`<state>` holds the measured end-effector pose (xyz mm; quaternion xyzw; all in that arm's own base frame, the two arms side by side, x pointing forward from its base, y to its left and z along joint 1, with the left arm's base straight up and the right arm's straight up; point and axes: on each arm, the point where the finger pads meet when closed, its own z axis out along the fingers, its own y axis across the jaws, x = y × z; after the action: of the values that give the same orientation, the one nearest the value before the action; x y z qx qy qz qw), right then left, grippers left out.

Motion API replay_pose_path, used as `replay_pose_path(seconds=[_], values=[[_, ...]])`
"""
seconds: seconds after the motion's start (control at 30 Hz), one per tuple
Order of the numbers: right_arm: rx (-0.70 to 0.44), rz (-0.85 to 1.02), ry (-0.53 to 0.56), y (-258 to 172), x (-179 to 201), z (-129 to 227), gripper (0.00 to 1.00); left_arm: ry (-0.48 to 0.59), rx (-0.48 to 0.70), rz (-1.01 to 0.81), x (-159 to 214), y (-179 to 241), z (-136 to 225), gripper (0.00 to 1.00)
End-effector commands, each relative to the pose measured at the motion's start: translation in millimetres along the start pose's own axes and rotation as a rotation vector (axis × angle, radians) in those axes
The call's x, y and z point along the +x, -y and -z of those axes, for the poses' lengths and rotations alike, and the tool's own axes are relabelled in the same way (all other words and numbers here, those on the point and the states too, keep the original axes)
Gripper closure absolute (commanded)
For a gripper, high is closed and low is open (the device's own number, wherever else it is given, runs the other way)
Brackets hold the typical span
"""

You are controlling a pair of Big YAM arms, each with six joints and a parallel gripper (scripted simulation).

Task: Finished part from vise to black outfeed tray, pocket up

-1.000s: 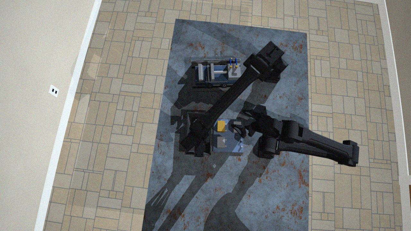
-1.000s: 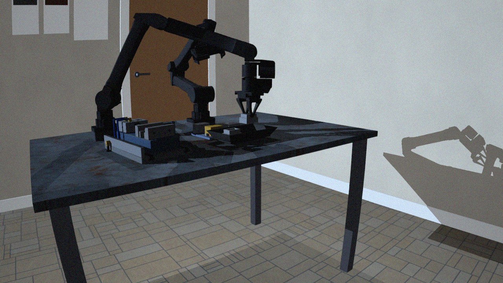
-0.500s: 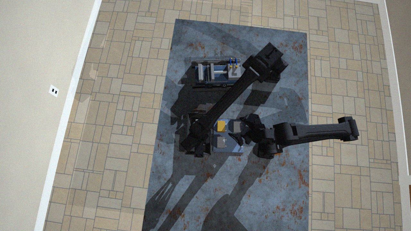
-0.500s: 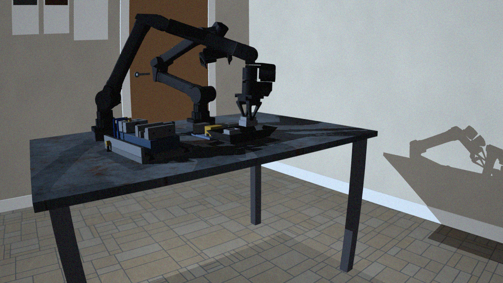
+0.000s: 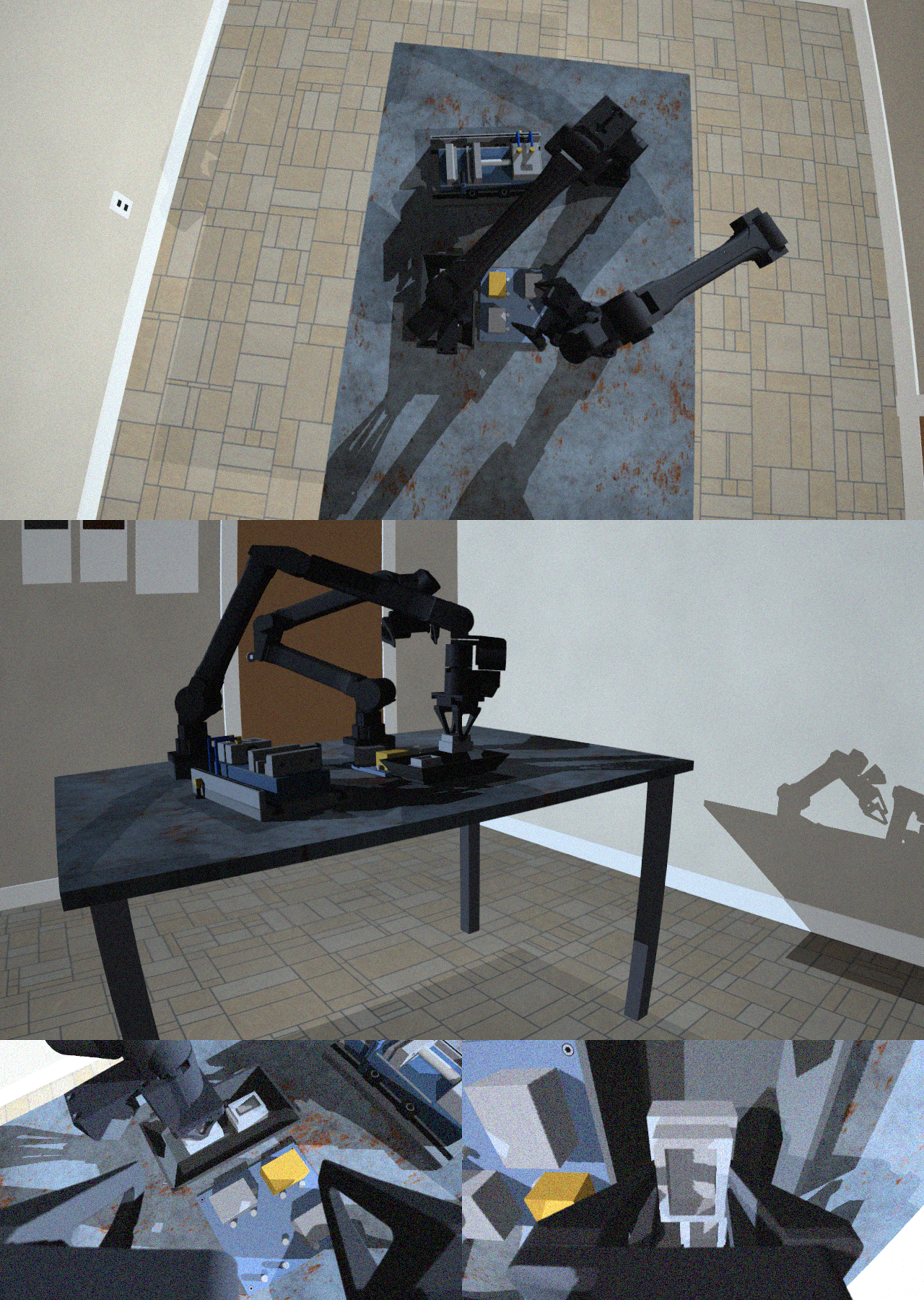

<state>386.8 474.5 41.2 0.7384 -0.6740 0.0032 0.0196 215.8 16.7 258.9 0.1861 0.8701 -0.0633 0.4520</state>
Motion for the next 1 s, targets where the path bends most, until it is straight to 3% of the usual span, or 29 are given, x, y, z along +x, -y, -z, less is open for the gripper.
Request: replay_pose_path(seconds=[0.0, 0.4, 0.97], values=[[0.049, -0.006, 0.047, 13.6, -21.6, 17.7, 0.71, 0.049, -0.024, -0.004, -10.8, -24.4, 20.3, 0.00], [0.049, -0.006, 0.047, 13.6, -21.7, 18.0, 0.71, 0.181, -0.104, 0.087, -8.1, -63.2, 50.3, 0.00], [0.049, -0.006, 0.047, 13.6, -21.7, 18.0, 0.71, 0.185, -0.107, 0.088, -8.3, -64.5, 51.6, 0.00]])
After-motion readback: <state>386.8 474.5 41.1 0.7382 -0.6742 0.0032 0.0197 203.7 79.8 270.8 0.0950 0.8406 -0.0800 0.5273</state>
